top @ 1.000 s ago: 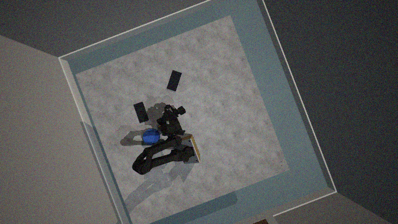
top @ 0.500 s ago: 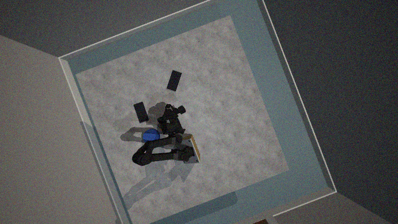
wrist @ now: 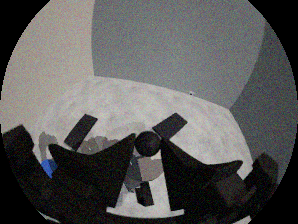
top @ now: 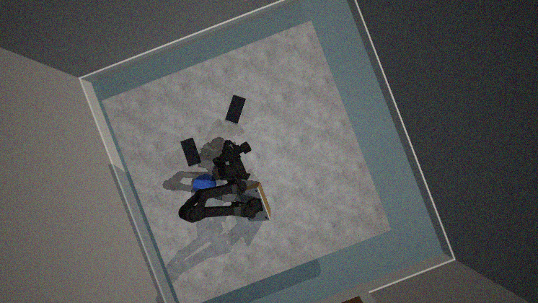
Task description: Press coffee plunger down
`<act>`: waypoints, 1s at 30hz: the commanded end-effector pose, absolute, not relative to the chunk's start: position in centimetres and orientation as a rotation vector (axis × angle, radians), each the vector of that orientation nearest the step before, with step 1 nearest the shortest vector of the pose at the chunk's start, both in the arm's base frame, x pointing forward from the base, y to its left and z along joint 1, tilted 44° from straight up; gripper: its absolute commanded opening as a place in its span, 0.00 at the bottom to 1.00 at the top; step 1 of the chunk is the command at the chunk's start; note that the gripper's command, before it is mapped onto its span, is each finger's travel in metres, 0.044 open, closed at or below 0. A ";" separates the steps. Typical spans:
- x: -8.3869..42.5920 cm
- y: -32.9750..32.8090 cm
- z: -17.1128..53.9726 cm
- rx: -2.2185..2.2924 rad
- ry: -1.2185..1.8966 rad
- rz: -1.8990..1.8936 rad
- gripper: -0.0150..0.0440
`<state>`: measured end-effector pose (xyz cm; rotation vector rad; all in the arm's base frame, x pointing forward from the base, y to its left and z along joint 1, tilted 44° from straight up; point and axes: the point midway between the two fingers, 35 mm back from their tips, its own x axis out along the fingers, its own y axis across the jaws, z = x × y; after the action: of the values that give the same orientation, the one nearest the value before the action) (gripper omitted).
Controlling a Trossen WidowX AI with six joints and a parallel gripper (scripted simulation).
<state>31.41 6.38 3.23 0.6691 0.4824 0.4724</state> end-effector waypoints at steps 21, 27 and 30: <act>31.8 6.5 3.1 0.674 0.491 0.477 0.45; 31.8 6.5 3.1 0.674 0.491 0.477 0.45; 31.8 6.5 3.1 0.674 0.491 0.477 0.53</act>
<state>31.79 6.52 3.08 0.6738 0.4902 0.4768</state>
